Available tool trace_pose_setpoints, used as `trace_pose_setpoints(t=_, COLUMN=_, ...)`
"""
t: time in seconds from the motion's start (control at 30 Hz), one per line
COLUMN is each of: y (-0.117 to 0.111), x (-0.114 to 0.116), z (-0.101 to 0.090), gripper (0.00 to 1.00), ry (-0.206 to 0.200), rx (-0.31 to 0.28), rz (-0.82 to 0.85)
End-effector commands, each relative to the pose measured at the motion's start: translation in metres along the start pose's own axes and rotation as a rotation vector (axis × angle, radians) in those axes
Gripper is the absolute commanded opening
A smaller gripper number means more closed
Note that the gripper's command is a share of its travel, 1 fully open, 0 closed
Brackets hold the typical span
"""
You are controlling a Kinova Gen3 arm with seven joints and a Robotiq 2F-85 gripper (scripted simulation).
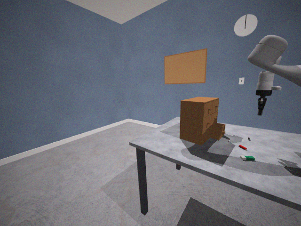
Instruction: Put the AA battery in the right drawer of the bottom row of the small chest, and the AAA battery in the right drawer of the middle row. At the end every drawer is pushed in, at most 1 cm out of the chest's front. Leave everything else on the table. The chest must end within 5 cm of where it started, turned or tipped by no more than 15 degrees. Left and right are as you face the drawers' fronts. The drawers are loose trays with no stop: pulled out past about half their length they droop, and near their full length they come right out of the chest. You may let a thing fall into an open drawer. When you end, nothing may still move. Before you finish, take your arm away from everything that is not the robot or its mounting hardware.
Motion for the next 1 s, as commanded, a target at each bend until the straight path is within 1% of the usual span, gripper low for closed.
trace_pose_setpoints(t=0.0, y=0.000, x=0.000, z=-0.001, gripper=0.33, ry=-0.001, rx=-0.001, rz=0.000)
trace_pose_setpoints(t=0.43, y=0.000, x=0.000, z=-0.001, gripper=0.33, ry=-0.001, rx=-0.001, rz=0.000)
trace_pose_setpoints(t=0.57, y=0.003, x=0.001, z=0.003, gripper=0.33, ry=0.000, rx=-0.002, rz=0.012)
trace_pose_setpoints(t=0.7, y=0.011, x=0.008, z=0.015, gripper=0.33, ry=0.001, rx=-0.002, rz=0.060)
trace_pose_setpoints(t=0.77, y=0.011, x=0.008, z=0.015, gripper=0.33, ry=0.001, rx=-0.002, rz=0.060)
trace_pose_setpoints(t=0.87, y=0.021, x=0.016, z=0.032, gripper=0.33, ry=0.003, rx=-0.003, rz=0.123)
trace_pose_setpoints(t=0.97, y=0.033, x=0.027, z=0.053, gripper=0.33, ry=0.005, rx=-0.003, rz=0.203)
Point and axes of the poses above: the point where the finger pads meet when closed, its own z axis out along the fingers, its own x axis across the jaws, y = z × x, the point moved 1 cm from there along -z, back along the fingers, and after that the axes turned 7 degrees about -z, right-handed, at the moved point
